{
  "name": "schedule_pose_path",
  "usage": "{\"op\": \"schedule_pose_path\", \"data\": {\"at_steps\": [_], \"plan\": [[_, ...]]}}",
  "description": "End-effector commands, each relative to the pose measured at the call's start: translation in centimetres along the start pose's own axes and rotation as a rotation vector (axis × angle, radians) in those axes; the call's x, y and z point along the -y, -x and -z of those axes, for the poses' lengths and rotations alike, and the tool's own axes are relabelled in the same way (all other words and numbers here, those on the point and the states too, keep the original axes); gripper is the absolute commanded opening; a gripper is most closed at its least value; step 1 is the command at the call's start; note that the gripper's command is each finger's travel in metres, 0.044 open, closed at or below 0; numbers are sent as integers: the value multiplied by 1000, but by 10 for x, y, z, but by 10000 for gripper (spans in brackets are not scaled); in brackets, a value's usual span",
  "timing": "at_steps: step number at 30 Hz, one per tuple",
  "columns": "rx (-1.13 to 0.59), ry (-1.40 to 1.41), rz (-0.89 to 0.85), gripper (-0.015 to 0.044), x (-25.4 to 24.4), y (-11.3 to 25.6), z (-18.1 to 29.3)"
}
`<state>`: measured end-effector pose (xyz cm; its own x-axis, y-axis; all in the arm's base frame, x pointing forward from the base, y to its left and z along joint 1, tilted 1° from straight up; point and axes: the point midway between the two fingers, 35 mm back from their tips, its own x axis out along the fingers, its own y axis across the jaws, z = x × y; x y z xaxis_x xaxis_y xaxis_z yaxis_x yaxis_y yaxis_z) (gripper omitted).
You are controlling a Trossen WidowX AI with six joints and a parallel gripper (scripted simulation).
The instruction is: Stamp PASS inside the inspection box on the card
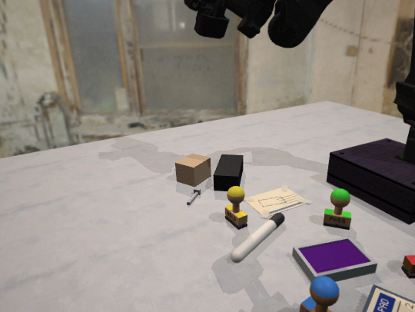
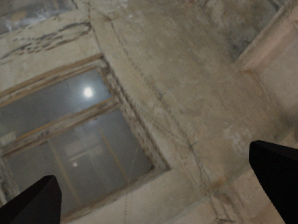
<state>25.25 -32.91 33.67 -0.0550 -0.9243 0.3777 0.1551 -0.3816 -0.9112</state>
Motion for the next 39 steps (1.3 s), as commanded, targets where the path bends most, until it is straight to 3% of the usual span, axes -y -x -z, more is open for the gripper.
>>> {"op": "schedule_pose_path", "data": {"at_steps": [1,7,13,19,29,39], "plan": [[9,-2,-5,374,-1,1,-2],[274,-79,-222,229,-37,35,-60],[482,-165,-557,229,-81,99,-99],[559,-218,-933,229,-115,176,-104],[440,-179,-1463,229,-145,283,-63],[42,-18,-1877,229,-133,376,20]]}}
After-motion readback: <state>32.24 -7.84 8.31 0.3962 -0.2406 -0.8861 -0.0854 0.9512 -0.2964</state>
